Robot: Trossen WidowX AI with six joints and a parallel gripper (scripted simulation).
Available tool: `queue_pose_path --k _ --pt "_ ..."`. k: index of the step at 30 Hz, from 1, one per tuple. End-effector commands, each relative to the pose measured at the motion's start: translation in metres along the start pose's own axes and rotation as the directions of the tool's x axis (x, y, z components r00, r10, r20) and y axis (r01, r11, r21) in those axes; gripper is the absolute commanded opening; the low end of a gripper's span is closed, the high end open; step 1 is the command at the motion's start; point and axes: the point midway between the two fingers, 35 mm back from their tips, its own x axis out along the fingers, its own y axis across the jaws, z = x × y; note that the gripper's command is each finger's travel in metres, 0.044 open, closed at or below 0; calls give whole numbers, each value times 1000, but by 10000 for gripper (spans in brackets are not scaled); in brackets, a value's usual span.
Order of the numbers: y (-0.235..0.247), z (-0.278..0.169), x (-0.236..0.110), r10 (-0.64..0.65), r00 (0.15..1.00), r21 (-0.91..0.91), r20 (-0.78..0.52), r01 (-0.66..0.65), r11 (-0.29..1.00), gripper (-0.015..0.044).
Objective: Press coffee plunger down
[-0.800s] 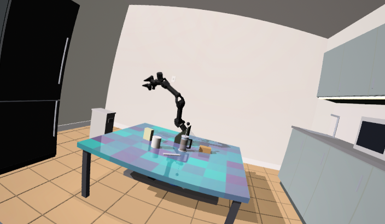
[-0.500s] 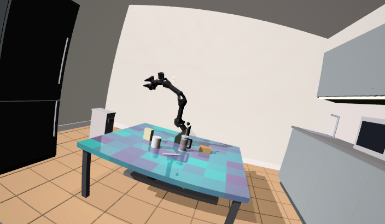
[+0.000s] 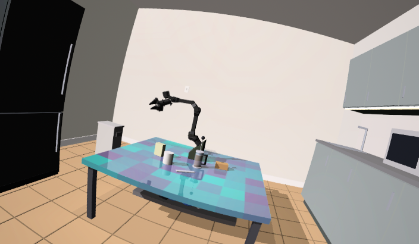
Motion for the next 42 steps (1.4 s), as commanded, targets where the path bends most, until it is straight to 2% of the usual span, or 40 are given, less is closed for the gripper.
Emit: queue_pose_path --k 1,7,13,17,23,27,31,37,42 --pt "-45 33 35 -178 983 -28 39 179 983 440" --pt "-112 37 57 -383 924 -159 13 380 911 440" --pt "-189 30 54 -574 819 -311 -7 543 780 440" --pt "-246 25 40 -691 723 -450 12 621 642 440" --pt "-325 14 1 -821 568 -687 58 619 380 440" --pt "-369 8 -40 -882 463 -833 95 522 184 440" --pt "-406 5 -86 -914 379 -941 145 340 -8 440" --pt "-444 9 -165 -925 312 -965 217 -74 -251 440" --pt "-456 21 -228 -916 312 -817 252 -438 -374 440"
